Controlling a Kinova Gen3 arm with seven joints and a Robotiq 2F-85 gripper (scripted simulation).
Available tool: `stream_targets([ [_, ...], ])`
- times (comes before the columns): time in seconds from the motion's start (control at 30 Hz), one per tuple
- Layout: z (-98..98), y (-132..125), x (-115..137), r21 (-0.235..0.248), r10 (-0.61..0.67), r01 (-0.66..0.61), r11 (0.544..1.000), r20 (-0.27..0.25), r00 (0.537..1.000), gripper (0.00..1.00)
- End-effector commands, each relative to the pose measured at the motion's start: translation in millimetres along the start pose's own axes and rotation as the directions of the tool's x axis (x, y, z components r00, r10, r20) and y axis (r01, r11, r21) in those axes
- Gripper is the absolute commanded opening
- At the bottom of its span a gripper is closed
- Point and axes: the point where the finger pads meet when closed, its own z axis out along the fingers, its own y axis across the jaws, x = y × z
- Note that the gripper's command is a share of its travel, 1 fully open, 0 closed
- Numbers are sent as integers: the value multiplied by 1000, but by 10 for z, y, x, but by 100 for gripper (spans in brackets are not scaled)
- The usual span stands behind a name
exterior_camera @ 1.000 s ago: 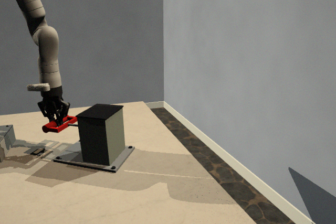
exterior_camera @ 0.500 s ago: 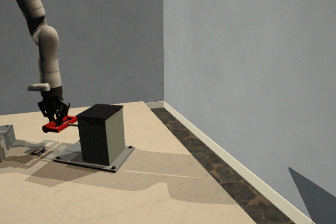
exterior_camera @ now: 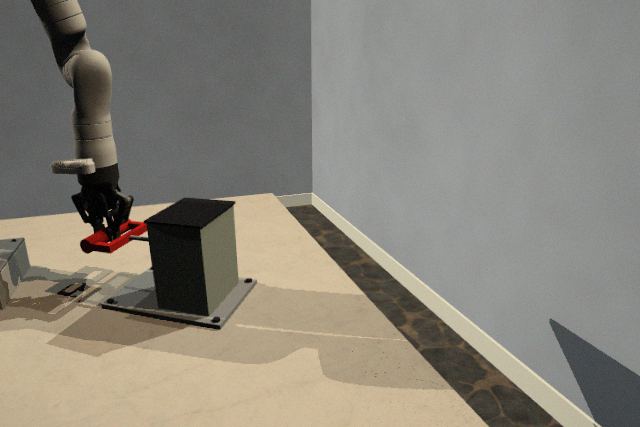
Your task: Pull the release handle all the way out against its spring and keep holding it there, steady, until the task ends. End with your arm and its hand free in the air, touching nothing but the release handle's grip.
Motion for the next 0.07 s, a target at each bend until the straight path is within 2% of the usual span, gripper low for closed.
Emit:
stream_targets([
  [0.0,0,60,0,-9,-6,6,1000,-3,1000,0],
  [0.03,0,60,0,-9,-6,6,1000,-3,1000,0],
])
